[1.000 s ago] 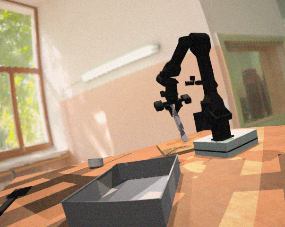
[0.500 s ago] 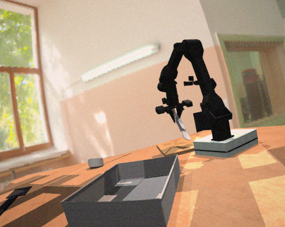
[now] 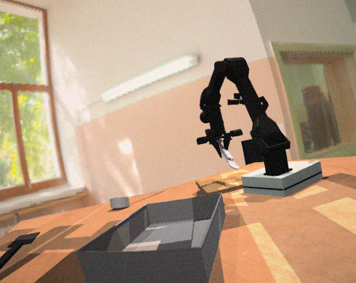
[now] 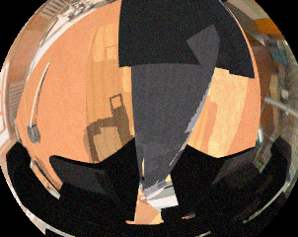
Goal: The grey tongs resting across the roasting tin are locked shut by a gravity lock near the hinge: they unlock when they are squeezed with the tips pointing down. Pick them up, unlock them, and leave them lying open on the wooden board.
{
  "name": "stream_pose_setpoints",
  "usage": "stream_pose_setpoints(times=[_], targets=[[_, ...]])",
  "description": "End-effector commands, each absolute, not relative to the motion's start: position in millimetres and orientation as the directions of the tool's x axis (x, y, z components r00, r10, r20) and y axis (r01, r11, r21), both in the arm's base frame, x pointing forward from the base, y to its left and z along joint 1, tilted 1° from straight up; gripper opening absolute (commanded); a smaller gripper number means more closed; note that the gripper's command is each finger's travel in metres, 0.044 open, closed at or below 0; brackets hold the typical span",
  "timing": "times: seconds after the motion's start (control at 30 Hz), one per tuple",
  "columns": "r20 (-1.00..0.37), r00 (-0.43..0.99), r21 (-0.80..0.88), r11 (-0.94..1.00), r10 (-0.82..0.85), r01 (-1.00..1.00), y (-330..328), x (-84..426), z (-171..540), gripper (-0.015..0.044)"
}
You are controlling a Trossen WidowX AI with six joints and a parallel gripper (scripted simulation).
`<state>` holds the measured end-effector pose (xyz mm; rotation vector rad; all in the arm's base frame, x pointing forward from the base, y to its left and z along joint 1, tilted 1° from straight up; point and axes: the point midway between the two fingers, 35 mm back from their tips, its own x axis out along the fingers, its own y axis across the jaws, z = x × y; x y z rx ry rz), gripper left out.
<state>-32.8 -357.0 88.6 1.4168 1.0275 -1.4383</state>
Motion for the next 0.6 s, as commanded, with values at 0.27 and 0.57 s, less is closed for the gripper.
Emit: stream_pose_setpoints(times=[0.27, 0.57], targets=[[-1.000, 0.012, 0.015, -0.310, -0.010, 0.951, -358.0, -33.1, 86.6, -0.0150], [-1.000, 0.012, 0.014, -0.310, -0.010, 0.951, -359.3, -33.0, 72.1, -0.0150]])
